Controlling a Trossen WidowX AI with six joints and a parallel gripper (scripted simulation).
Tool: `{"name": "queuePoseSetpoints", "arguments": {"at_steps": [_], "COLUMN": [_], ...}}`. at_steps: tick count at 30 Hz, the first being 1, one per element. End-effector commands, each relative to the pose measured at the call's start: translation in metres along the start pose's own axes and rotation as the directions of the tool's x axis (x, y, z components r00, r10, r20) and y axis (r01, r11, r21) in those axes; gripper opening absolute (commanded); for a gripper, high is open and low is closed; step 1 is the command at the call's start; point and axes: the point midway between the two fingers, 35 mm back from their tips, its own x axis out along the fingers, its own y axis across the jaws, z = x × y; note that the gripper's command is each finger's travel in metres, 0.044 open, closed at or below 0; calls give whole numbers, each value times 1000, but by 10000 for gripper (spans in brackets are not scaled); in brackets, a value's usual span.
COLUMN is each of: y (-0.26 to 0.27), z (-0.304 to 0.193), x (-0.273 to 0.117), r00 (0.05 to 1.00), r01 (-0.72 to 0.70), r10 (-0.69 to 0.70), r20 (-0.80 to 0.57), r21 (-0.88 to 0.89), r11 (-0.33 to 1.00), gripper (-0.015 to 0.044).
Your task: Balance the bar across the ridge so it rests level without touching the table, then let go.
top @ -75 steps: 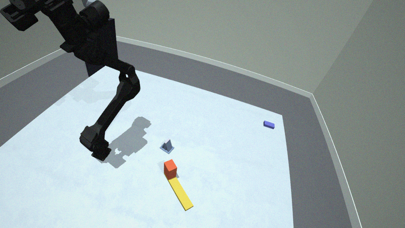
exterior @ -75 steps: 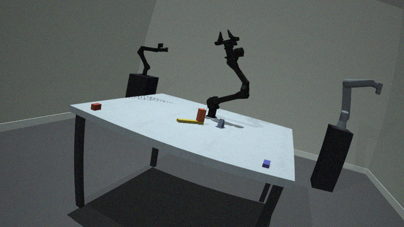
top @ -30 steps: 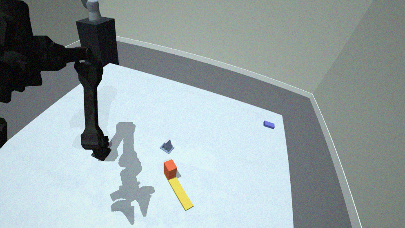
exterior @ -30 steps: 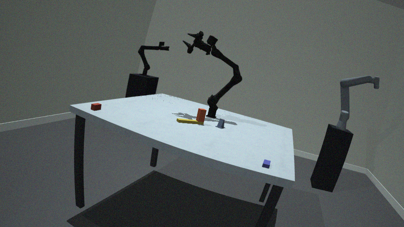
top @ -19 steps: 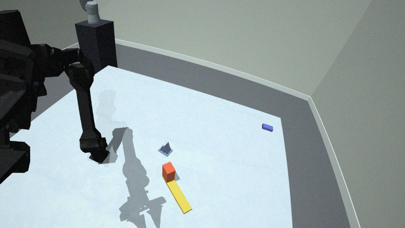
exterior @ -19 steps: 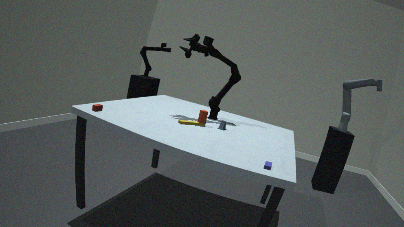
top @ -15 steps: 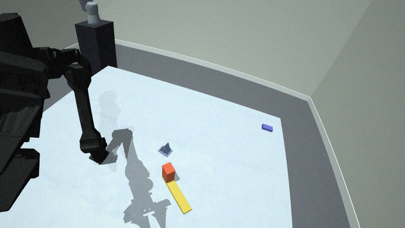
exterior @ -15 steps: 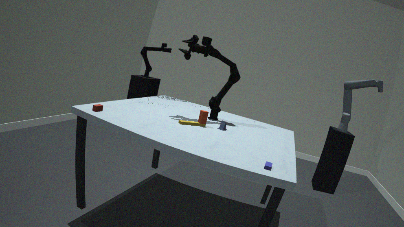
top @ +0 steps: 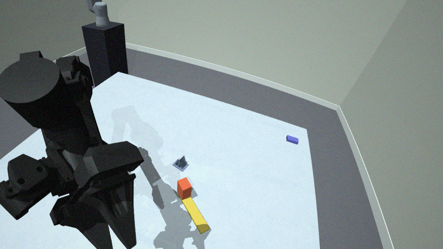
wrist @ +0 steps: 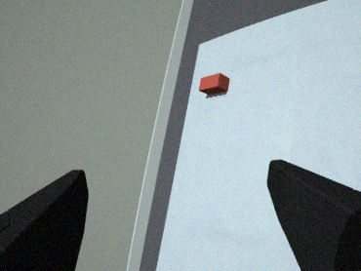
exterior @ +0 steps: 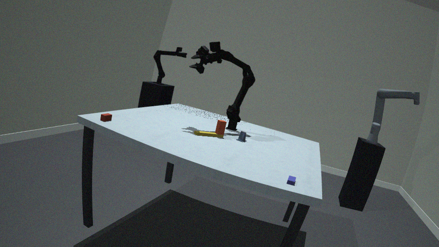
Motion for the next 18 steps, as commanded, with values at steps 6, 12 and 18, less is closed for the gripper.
{"name": "queuePoseSetpoints", "arguments": {"at_steps": [6, 12, 18], "y": [-11, -20, -31], "z": [-56, -98, -141], "x": [30, 43, 49], "r00": [972, 920, 841], "r01": [122, 189, 235], "r10": [-139, -243, -356], "r20": [-187, -307, -407], "r21": [-102, -197, -319], "r11": [987, 962, 918], "gripper": [315, 315, 315]}}
